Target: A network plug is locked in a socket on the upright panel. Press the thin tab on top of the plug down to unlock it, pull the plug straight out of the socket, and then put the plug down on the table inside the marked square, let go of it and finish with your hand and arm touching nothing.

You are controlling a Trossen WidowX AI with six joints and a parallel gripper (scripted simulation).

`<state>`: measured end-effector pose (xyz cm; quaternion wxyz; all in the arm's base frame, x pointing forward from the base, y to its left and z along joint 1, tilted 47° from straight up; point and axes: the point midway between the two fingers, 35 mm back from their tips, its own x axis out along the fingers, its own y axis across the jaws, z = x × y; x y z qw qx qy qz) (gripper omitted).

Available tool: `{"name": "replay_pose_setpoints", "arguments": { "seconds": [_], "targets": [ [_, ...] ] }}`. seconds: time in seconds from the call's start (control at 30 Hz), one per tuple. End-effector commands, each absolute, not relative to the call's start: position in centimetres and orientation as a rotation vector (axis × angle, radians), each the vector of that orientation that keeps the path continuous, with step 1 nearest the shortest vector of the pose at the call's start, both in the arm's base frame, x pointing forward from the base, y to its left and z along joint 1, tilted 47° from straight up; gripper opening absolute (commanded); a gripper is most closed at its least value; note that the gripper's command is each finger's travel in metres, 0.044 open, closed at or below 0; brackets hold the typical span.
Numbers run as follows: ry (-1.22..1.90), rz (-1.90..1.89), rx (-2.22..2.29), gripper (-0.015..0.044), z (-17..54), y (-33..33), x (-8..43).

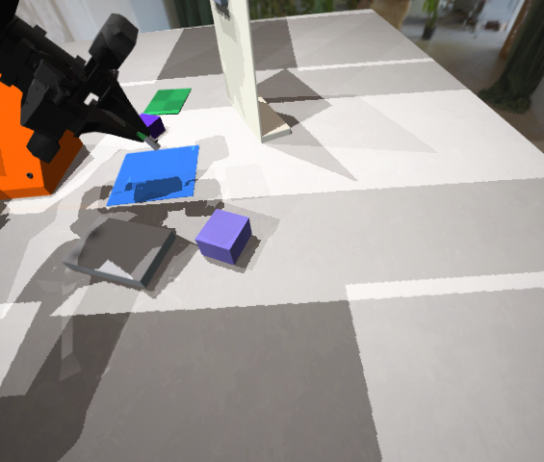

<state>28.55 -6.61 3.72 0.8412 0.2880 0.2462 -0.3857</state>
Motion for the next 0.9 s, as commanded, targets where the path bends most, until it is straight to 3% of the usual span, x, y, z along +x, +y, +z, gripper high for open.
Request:
{"name": "replay_pose_setpoints", "arguments": {
  "seconds": [0.0, 0.87],
  "targets": [
    [0.536, -0.816, 0.602, 0.0000, 2.9, -7.0, 28.4],
    [0.532, -0.815, 0.597, 0.0000, 0.8, -9.5, 28.1]
  ]
}}
